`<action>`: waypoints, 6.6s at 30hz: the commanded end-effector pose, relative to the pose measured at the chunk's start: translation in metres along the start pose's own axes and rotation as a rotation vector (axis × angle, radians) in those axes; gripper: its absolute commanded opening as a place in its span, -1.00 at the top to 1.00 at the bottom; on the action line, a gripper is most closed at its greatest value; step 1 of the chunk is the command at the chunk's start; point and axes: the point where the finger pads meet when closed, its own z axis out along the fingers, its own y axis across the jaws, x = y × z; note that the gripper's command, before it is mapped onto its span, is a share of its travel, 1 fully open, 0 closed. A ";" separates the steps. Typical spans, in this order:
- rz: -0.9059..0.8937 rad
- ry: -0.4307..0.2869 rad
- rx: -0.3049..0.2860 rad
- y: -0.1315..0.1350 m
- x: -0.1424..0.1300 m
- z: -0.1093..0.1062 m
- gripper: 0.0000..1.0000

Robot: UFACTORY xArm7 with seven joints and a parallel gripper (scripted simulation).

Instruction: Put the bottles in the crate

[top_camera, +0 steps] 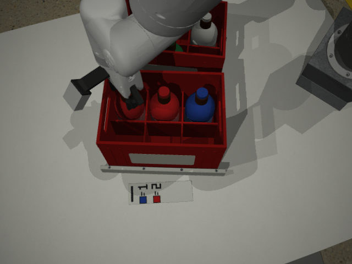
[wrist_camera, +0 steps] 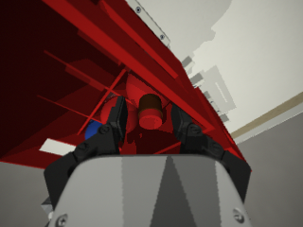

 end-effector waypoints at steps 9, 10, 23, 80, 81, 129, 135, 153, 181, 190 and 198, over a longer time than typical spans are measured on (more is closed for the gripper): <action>0.000 0.002 -0.003 0.001 0.001 -0.001 -0.29; 0.000 0.002 -0.003 0.001 0.001 -0.001 -0.29; 0.000 0.002 -0.003 0.001 0.001 -0.017 -0.29; 0.000 0.002 -0.003 0.001 0.001 -0.086 -0.29; 0.000 0.002 -0.003 0.001 0.001 -0.086 -0.29; 0.000 0.003 -0.002 -0.148 -0.011 -0.130 -0.29; 0.000 0.003 -0.002 -0.177 -0.012 -0.138 -0.29; 0.000 0.003 -0.001 -0.254 -0.016 -0.161 -0.29; -0.001 0.003 0.000 -0.369 -0.022 -0.195 -0.29; -0.001 0.003 0.001 -0.403 -0.024 -0.204 -0.29; -0.001 0.003 0.001 -0.441 -0.026 -0.216 -0.29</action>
